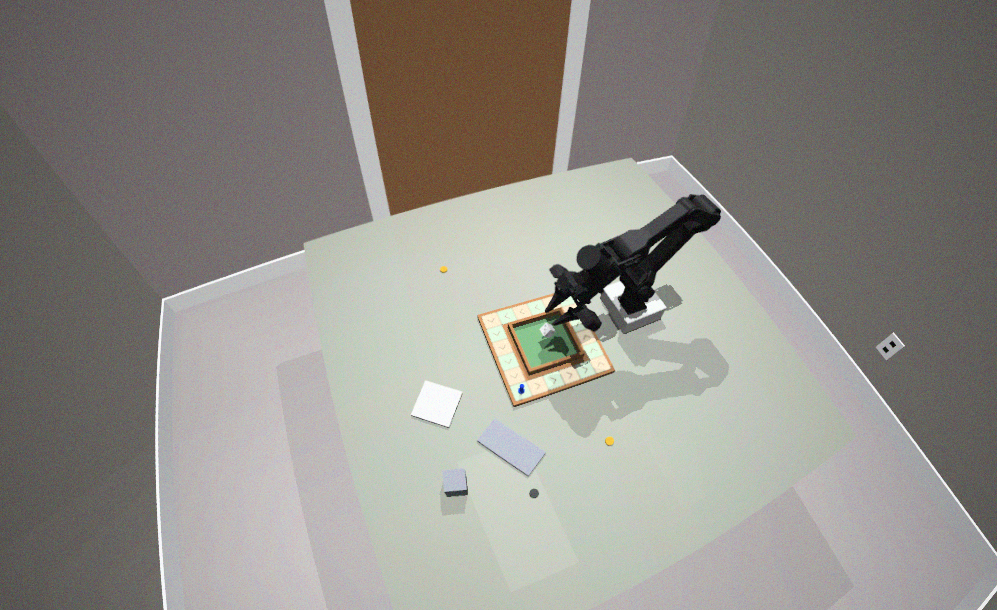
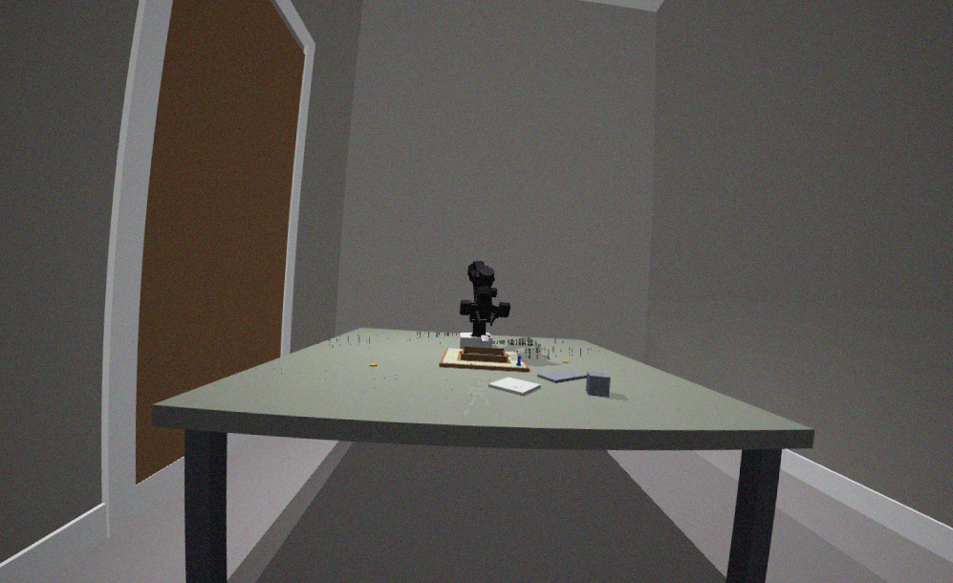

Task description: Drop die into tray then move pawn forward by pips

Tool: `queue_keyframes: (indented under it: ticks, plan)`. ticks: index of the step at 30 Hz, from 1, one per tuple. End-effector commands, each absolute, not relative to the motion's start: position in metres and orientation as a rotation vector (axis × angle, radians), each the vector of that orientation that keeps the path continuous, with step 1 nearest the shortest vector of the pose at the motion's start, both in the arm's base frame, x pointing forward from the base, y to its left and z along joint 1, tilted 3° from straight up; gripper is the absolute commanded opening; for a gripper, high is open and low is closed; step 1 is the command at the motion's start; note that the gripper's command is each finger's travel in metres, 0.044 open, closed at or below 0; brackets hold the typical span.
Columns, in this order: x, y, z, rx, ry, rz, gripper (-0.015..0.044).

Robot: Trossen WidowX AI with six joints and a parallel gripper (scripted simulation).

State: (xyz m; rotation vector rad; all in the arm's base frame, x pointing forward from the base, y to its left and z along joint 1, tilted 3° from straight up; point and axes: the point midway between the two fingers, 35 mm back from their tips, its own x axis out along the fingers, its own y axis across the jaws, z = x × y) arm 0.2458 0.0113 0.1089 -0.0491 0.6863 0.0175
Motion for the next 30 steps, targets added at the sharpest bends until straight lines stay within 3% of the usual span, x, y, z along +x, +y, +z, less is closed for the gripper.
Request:
queue_keyframes:
  ticks: [1,7,26,30]
  plan:
    - [0.247,0.012,0.124,-0.048,0.681,0.016,0.0289]
    - [0.245,0.013,0.149,-0.046,0.678,0.013,0.044]
    - [0.268,0.011,0.103,-0.05,1.471,-0.006,0.044]
    - [0.267,0.011,0.103,-0.059,1.436,-0.003,0.044]
